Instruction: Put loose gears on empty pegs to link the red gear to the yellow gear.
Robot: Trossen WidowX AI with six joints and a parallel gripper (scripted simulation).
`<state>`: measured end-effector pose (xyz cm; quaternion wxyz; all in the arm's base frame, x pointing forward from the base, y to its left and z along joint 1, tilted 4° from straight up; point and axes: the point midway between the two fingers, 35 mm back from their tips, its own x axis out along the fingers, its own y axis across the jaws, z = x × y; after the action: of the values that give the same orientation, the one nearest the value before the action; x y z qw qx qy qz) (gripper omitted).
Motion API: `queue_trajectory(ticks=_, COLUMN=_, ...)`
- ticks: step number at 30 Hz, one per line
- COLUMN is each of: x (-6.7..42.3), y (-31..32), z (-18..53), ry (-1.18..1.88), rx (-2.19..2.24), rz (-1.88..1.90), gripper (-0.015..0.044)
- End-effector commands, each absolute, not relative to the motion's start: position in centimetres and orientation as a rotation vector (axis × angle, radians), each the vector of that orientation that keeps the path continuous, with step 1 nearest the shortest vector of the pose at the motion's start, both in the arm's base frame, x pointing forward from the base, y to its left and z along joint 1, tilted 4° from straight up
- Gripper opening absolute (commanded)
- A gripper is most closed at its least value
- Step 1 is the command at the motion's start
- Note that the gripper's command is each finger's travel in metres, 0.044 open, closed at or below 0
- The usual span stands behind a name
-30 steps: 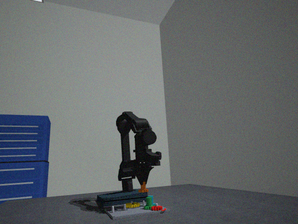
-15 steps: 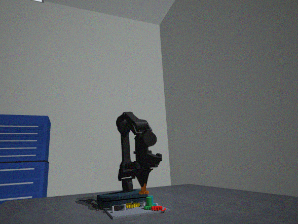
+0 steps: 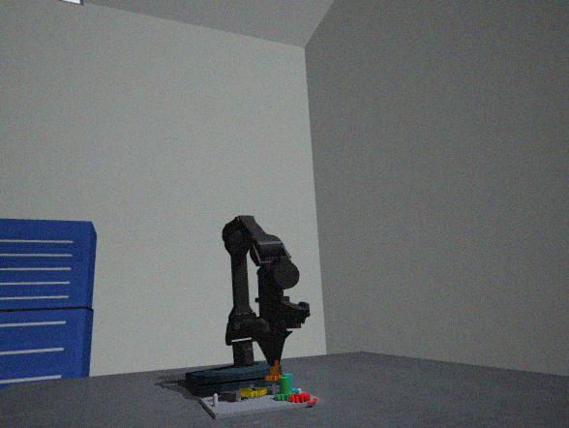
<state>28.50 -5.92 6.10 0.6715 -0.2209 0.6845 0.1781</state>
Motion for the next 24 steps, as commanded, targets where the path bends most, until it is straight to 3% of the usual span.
queue_trajectory(ticks=1, x=28.4, y=-6.0, z=5.2, ry=1.564, rx=-0.430, rz=0.330, gripper=0.0000)
queue_trajectory(ticks=14, x=28.3, y=-6.2, z=4.0, ry=1.582, rx=-0.213, rz=0.108, gripper=0.0000)
queue_trajectory(ticks=24, x=28.3, y=-6.1, z=3.9, ry=1.575, rx=-0.339, rz=0.237, gripper=0.0000)
